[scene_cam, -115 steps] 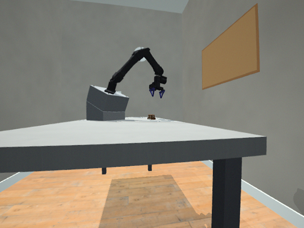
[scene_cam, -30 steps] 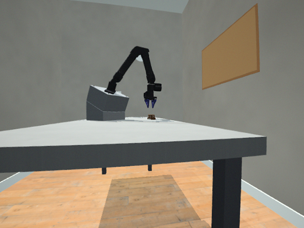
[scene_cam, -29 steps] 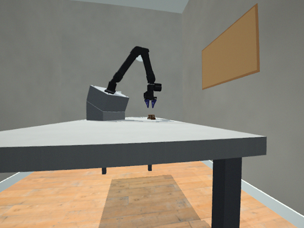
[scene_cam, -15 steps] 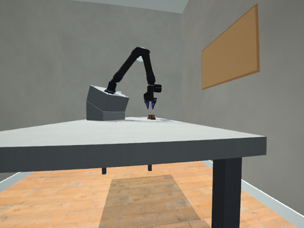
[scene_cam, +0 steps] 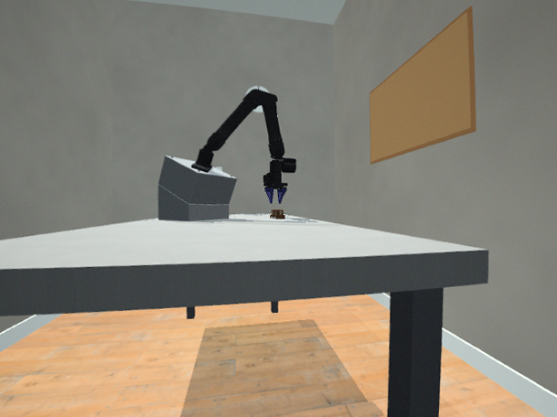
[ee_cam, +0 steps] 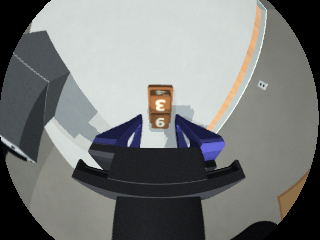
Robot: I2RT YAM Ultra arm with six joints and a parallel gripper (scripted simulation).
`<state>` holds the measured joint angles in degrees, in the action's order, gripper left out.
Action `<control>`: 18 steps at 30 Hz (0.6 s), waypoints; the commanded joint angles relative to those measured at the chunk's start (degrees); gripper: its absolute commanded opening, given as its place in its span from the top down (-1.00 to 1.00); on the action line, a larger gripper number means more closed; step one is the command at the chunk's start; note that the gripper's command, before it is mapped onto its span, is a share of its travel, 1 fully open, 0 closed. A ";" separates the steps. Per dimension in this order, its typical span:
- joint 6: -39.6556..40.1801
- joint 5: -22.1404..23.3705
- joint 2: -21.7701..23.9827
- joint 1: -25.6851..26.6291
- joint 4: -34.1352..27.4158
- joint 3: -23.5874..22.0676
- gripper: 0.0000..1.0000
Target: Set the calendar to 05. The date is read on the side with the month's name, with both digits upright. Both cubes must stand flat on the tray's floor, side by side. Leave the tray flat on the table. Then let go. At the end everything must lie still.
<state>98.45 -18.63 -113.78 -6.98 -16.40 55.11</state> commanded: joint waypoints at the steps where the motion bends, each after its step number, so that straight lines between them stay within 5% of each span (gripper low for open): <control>1: 0.46 0.85 -0.24 0.01 1.14 0.11 0.07; 18: 1.36 1.09 -3.50 0.90 4.36 0.42 0.07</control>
<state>99.57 -18.37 -117.60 -5.96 -12.38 55.22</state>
